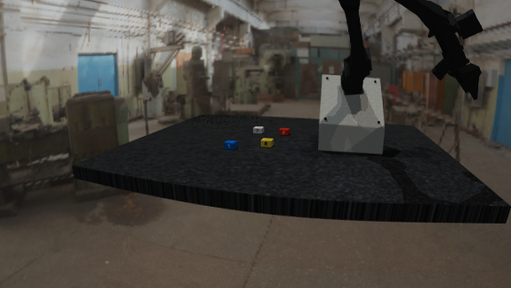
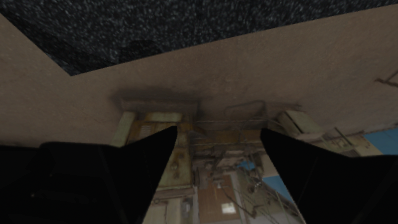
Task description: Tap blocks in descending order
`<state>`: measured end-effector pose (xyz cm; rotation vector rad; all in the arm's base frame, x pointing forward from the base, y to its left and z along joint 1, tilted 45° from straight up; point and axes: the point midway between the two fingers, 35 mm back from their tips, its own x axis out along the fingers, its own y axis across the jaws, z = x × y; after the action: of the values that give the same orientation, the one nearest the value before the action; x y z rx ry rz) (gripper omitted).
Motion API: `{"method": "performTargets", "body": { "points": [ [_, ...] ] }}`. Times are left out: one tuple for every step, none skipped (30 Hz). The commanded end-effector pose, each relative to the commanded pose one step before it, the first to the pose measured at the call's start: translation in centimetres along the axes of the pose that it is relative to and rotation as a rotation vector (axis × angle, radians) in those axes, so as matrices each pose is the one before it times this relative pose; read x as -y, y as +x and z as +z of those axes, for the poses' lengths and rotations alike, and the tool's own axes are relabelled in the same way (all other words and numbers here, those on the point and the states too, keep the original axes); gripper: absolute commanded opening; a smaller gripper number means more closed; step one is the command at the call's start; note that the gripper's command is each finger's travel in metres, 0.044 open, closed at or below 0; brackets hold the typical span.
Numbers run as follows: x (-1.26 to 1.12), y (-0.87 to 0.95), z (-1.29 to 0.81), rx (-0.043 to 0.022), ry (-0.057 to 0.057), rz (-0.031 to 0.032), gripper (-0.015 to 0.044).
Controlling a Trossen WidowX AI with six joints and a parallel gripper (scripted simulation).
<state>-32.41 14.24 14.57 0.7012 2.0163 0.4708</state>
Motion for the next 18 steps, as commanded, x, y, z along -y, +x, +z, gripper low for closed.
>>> {"method": "performTargets", "body": {
  "points": [
    [-0.082, 0.041, 0.027, 0.00127, -0.0018, 0.00074, 0.0400],
    [-0.246, 0.123, 0.083, 0.00382, -0.0054, 0.00220, 0.0400],
    [-0.410, 0.204, 0.144, 0.00637, -0.0091, 0.00359, 0.0400],
    [-0.572, 0.282, 0.214, 0.00896, -0.0127, 0.00488, 0.0400],
    [-0.731, 0.359, 0.300, 0.01169, -0.0162, 0.00594, 0.0400],
    [-0.885, 0.430, 0.399, 0.01433, -0.0198, 0.00684, 0.0400],
    [-0.956, 0.461, 0.478, 0.01573, -0.0215, 0.00698, 0.0400],
    [-0.942, 0.452, 0.522, 0.01581, -0.0215, 0.00648, 0.0400],
    [-0.926, 0.443, 0.566, 0.01586, -0.0215, 0.00598, 0.0400],
    [-0.907, 0.434, 0.609, 0.01590, -0.0214, 0.00549, 0.0400],
    [-0.887, 0.425, 0.652, 0.01592, -0.0214, 0.00501, 0.0400],
    [-0.864, 0.415, 0.694, 0.01594, -0.0214, 0.00454, 0.0400],
    [-0.839, 0.406, 0.735, 0.01596, -0.0214, 0.00407, 0.0400],
    [-0.812, 0.397, 0.775, 0.01596, -0.0214, 0.00362, 0.0400],
    [-0.783, 0.387, 0.815, 0.01596, -0.0213, 0.00317, 0.0400],
    [-0.751, 0.378, 0.853, 0.01595, -0.0213, 0.00273, 0.0400],
    [-0.718, 0.368, 0.890, 0.01594, -0.0213, 0.00229, 0.0400],
    [-0.683, 0.358, 0.926, 0.01592, -0.0213, 0.00186, 0.0400]
  ]
}}
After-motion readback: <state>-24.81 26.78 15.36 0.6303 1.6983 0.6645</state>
